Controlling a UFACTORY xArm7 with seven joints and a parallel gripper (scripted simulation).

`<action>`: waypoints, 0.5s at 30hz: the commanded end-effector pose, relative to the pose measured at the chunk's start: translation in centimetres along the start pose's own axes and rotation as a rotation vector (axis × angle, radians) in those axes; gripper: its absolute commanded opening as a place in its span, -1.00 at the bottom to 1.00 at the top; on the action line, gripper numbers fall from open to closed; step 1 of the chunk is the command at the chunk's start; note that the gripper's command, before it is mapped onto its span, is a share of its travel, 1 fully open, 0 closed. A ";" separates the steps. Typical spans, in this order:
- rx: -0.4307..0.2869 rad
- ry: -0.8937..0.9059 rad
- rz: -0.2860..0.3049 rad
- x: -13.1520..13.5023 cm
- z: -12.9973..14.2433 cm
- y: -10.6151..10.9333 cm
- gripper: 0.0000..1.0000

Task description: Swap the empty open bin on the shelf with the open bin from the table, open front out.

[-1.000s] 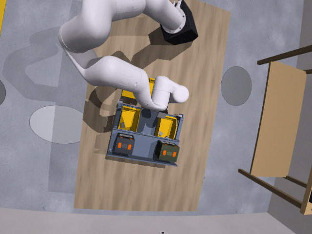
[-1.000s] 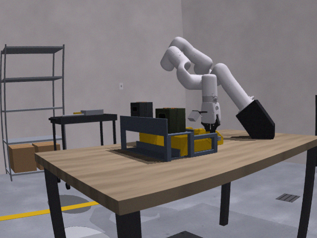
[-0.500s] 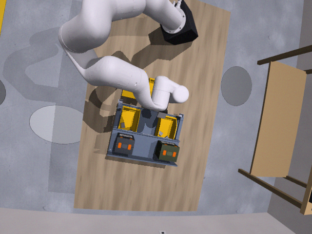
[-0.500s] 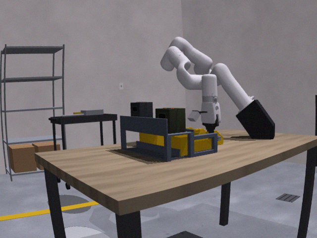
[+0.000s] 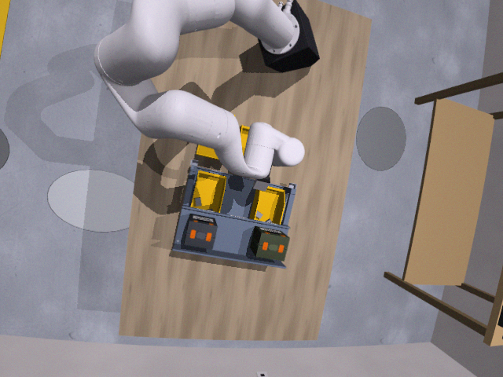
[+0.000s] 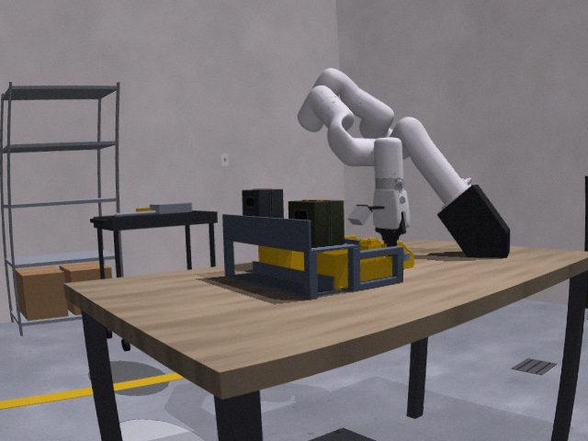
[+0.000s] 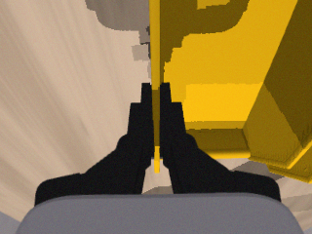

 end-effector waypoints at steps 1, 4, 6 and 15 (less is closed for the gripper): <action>0.003 0.001 -0.002 -0.1 -0.1 0.1 -1.00; 0.003 0.001 -0.002 -0.1 -0.1 0.1 -1.00; 0.003 0.001 -0.002 -0.1 -0.1 0.1 -1.00; 0.003 0.001 -0.002 -0.1 -0.1 0.2 -1.00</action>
Point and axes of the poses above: the point where the finger pads meet when closed, its own y axis back along the fingers, its own x axis across the jaws, z = x × y, the point moved 10 cm from there along y, back along the fingers, and after that the axes turned 10 degrees about -y, right-handed, at the moved point
